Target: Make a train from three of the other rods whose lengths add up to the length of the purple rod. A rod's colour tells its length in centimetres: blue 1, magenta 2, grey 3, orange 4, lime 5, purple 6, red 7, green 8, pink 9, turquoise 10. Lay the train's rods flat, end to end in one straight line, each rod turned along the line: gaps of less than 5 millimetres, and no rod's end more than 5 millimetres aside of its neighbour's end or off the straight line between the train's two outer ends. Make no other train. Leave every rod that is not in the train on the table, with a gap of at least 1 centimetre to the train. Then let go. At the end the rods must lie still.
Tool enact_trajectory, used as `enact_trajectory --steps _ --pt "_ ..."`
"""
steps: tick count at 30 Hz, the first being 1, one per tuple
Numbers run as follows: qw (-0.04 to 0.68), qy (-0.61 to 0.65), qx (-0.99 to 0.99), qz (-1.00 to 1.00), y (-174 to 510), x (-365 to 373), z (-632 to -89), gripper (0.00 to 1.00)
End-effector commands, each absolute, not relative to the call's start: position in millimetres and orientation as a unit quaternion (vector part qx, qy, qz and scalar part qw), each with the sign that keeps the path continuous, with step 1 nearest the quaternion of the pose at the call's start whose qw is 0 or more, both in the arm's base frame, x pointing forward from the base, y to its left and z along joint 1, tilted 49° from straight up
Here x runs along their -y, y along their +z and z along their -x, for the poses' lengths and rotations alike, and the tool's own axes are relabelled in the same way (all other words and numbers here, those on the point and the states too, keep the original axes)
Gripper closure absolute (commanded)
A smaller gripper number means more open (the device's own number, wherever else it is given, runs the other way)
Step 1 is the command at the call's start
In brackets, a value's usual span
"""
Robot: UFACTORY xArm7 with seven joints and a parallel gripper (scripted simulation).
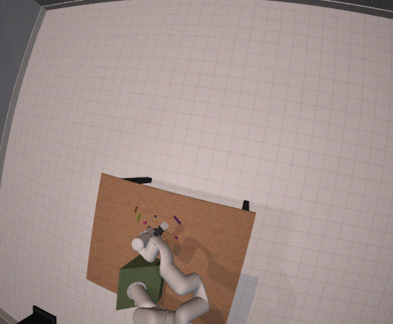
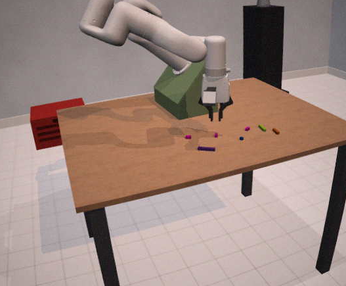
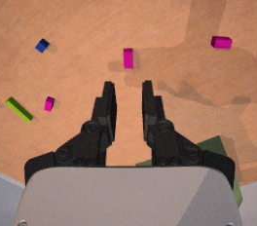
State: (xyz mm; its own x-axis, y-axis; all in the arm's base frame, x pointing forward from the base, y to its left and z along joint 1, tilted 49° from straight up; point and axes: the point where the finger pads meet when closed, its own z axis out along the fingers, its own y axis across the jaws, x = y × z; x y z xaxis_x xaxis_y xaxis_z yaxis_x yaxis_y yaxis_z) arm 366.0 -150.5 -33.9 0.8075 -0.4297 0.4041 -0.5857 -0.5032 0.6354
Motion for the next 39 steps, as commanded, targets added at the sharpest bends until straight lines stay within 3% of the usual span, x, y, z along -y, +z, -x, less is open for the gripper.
enact_trajectory --steps 1,39 --pt "0.401 0.099 0.294 -0.862 -33.4 148.9 -367.4 0.76" --pt "0.401 0.098 0.294 -0.862 -43.9 161.1 -366.5 0.76"
